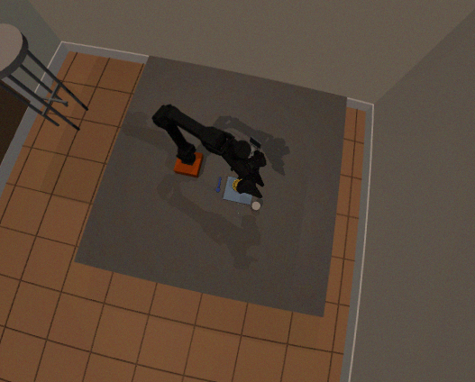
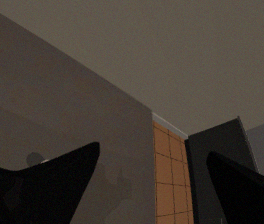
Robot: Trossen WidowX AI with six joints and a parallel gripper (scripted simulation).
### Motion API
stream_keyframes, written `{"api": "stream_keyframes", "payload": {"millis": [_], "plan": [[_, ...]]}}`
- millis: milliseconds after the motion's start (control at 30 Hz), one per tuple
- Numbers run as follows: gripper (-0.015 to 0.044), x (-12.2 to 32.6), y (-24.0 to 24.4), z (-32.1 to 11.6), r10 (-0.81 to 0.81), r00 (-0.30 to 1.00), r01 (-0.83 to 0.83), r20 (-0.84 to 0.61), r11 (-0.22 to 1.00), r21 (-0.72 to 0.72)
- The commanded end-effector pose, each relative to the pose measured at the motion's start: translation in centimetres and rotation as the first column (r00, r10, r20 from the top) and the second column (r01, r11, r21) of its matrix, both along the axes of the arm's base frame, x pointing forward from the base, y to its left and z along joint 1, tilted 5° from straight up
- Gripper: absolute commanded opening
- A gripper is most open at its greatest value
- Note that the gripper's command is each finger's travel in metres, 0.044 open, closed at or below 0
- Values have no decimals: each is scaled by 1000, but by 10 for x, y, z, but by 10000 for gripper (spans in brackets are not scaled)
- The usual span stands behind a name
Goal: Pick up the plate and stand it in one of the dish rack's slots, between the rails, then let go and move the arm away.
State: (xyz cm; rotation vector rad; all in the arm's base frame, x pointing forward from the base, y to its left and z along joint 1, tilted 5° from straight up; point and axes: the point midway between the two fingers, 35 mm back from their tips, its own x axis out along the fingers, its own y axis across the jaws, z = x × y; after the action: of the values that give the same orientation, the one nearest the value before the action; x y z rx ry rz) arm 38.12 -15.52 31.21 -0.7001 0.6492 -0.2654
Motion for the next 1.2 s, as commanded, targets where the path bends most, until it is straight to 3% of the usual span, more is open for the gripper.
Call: {"api": "stream_keyframes", "payload": {"millis": [0,600,1000,1167], "plan": [[400,6,8,-42,10,995,-1,-99,996,93],[400,-19,57,-194,56,853,195,-519,888,416],[400,-68,87,-267,86,635,444,-768,772,454],[400,-75,88,-274,90,601,477,-794,757,447]]}}
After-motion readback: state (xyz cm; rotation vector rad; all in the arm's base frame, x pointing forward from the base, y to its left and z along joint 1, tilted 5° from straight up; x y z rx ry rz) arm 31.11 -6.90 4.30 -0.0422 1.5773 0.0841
